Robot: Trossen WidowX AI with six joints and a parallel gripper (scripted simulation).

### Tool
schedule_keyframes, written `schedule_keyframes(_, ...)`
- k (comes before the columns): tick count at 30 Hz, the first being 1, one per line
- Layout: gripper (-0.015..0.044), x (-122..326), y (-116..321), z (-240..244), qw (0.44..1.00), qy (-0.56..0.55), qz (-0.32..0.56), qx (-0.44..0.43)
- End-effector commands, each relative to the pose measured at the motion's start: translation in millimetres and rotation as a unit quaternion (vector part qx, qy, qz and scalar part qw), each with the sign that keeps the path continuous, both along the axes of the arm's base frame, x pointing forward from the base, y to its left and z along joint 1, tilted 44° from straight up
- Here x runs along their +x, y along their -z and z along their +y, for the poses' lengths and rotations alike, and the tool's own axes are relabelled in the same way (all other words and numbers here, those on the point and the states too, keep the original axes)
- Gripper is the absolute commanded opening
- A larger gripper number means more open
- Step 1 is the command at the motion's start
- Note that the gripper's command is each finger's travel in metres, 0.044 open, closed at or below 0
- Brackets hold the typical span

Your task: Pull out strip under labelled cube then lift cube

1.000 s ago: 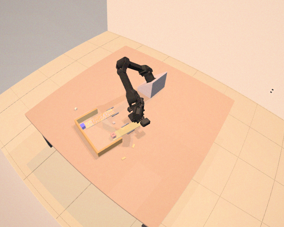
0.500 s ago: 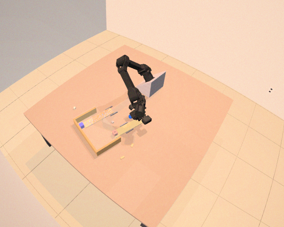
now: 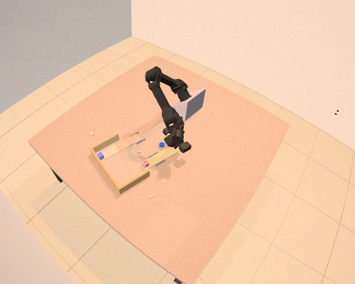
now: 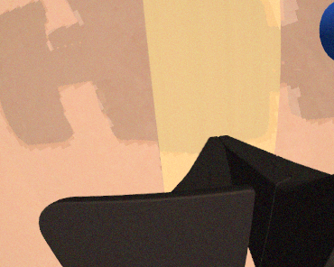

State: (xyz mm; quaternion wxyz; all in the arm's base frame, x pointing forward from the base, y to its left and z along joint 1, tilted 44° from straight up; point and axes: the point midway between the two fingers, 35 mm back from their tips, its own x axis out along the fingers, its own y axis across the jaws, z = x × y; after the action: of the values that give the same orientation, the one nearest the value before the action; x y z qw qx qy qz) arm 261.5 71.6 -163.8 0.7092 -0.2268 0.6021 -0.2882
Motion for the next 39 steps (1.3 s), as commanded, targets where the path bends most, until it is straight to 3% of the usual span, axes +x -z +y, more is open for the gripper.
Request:
schedule_keyframes(1, 0.0, -16, 3, -6, 1.0, 0.008, 0.013, -0.003)
schedule_keyframes(39, 0.0, -32, 5, -6, 1.0, 0.008, 0.014, -0.002)
